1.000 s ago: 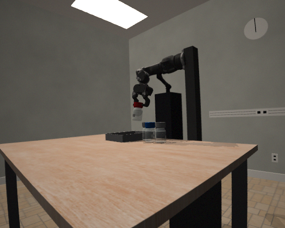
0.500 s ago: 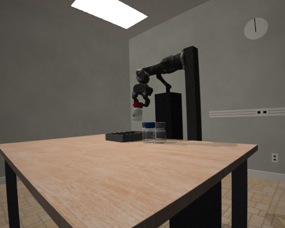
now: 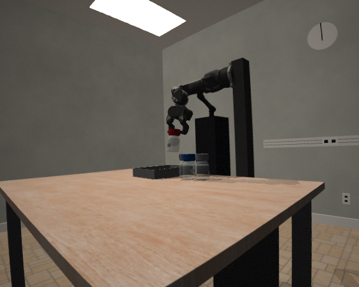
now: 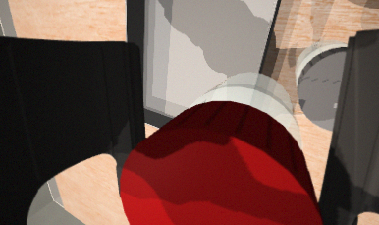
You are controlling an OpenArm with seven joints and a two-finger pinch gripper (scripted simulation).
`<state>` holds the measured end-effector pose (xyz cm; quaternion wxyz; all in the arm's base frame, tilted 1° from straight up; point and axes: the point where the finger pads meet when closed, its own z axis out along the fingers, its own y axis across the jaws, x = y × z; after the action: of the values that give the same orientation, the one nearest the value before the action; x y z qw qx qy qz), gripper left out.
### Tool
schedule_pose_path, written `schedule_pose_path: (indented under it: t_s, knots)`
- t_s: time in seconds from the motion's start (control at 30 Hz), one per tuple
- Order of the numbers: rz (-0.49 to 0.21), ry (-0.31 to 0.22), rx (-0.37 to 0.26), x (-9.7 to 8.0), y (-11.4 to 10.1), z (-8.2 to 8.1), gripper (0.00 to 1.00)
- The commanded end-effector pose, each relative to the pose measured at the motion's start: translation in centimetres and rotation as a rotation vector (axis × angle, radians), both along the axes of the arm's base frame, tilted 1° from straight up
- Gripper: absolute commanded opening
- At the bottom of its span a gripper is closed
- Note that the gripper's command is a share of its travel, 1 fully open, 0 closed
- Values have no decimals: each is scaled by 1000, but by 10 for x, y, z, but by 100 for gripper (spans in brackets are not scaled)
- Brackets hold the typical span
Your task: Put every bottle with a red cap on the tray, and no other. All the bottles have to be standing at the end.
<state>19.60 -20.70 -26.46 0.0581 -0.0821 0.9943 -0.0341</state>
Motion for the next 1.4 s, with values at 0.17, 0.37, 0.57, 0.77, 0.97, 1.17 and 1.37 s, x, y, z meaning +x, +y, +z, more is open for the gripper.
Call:
schedule_pose_path:
  t_s: [0.17, 0.37, 0.57, 0.77, 0.97, 1.17, 1.37]
  knots:
    - [-30, -3, 3, 1, 0, 1, 0]
    - [-103, -1, 8, 1, 0, 1, 0]
    - [-218, 1, 17, 1, 0, 1, 0]
    - [-342, 4, 27, 0, 0, 1, 0]
    - [-467, 7, 37, 0, 0, 1, 0]
    - [-591, 10, 47, 0, 1, 1, 0]
    - [-716, 13, 56, 0, 1, 1, 0]
